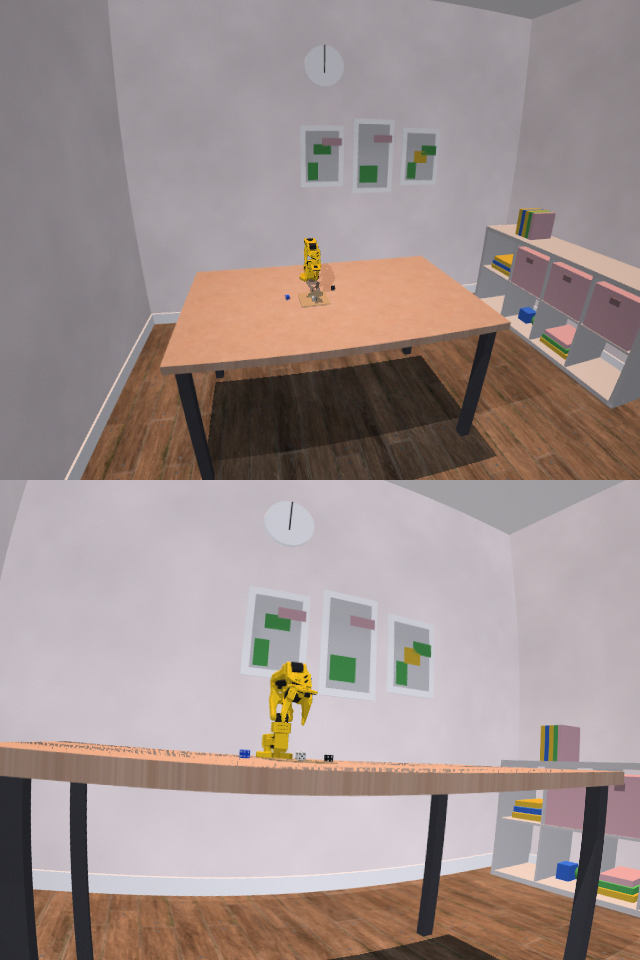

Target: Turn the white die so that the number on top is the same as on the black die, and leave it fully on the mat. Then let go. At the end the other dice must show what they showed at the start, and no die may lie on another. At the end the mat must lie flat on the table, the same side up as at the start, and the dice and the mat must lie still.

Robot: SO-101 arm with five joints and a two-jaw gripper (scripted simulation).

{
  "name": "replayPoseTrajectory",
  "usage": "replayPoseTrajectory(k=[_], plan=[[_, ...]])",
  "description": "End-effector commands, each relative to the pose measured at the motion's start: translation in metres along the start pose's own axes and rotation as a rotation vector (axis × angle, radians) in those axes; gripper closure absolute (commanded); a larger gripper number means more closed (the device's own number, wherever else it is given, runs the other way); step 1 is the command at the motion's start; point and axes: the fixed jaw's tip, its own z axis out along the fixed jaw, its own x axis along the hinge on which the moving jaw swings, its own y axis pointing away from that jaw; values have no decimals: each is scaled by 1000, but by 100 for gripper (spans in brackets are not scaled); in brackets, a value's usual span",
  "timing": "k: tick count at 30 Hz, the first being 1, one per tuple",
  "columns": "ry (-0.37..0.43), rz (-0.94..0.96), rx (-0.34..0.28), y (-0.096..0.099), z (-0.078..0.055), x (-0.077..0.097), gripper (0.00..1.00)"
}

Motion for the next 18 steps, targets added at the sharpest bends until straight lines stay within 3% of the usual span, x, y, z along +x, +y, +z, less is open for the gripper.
replayPoseTrajectory(k=[1,18], plan=[[3,-12,-3,1,-19,1,71],[93,-19,-8,2,-35,17,71]])
